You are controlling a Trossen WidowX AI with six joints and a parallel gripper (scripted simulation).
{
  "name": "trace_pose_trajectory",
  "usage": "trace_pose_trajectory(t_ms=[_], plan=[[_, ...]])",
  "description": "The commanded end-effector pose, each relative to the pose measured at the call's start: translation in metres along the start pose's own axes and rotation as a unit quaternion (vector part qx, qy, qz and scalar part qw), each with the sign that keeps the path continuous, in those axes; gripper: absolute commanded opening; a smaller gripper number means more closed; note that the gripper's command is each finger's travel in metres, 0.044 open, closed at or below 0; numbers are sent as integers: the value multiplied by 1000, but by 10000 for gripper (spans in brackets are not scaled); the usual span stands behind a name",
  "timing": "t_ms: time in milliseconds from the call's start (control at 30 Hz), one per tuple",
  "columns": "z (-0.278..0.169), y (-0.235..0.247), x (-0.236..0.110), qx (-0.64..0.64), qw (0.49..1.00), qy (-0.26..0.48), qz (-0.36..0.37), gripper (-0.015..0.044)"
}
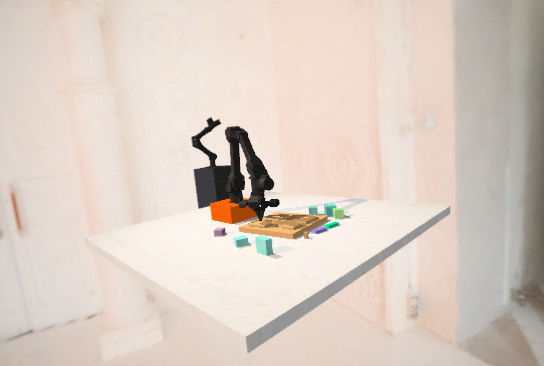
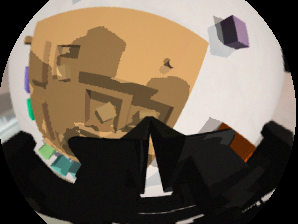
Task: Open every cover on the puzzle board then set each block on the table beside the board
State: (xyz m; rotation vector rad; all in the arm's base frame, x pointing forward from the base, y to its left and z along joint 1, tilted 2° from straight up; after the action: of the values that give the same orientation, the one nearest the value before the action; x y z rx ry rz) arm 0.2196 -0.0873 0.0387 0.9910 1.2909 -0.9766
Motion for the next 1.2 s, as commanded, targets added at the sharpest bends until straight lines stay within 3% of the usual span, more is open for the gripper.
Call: trace_pose_trajectory(t_ms=[0, 67, 267, 500, 1167], plan=[[0, 1, -6, 4, 1000, -2, 2, 0], [-1, 1, -8, 4, 1000, -2, 2, 0], [0, 2, -26, 2, 1000, -1, 1, 144], [-1, 2, -60, 4, 1000, -2, 2, 144], [-1, 2, -55, -104, 995, -3, 2, 144]])
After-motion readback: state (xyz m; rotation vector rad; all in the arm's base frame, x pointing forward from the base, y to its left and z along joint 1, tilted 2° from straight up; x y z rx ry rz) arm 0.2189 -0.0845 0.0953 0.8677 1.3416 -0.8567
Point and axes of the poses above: the point midway between the two fingers, 35 mm back from their tips, its own x axis out along the fingers, its own y axis across the jaws, z = x × y, the point moved 6 cm from there along -x, back along the fingers, and after that the axes turned 1 degree about x, right-handed, at the moved point
